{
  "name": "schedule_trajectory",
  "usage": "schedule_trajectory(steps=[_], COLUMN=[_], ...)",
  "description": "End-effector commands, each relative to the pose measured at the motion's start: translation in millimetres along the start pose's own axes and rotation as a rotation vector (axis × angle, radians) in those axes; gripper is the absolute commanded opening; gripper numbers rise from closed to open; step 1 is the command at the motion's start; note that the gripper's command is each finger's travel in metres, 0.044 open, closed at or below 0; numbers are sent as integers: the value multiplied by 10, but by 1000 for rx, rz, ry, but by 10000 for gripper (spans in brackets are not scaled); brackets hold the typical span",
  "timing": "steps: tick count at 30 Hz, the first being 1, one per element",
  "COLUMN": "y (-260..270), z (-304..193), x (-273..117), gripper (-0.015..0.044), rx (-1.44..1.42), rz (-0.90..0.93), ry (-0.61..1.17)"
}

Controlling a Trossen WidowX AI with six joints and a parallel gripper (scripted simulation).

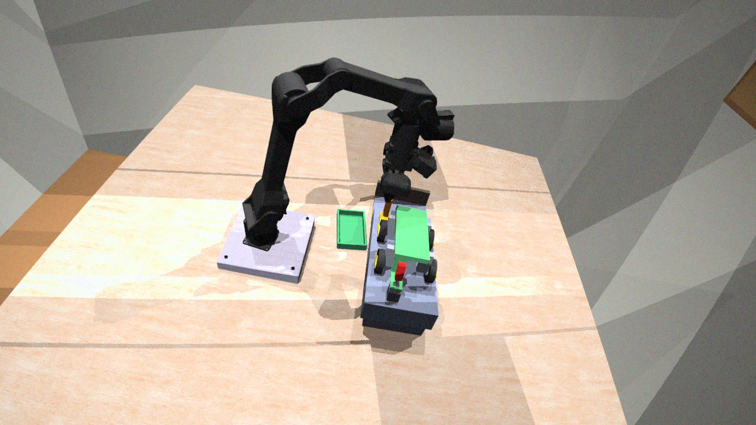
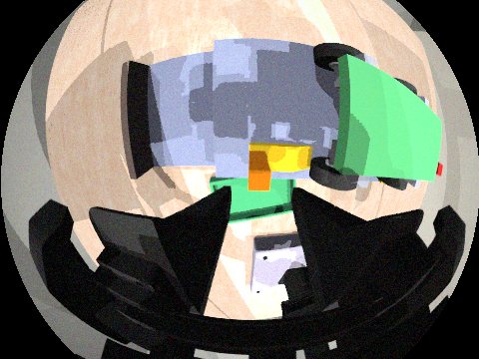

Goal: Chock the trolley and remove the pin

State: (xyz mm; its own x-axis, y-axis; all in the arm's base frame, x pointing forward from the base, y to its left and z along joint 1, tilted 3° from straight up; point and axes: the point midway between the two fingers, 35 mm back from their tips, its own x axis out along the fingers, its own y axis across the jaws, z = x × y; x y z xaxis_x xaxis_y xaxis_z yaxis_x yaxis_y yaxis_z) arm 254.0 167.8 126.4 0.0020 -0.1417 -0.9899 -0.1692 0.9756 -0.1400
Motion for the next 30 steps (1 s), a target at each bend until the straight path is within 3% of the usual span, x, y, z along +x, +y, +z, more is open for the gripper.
schedule_trajectory(steps=[1,6,10,14,30], y=[3,5,3,-207,-816], z=[27,40,16,156,345], x=[-151,-237,-150,-336,-385], gripper=[190,190,295,190,190], rx=[5,5,0,87,-424], rz=[2,2,2,4,-82], ry=[-12,-12,-4,-79,-72])
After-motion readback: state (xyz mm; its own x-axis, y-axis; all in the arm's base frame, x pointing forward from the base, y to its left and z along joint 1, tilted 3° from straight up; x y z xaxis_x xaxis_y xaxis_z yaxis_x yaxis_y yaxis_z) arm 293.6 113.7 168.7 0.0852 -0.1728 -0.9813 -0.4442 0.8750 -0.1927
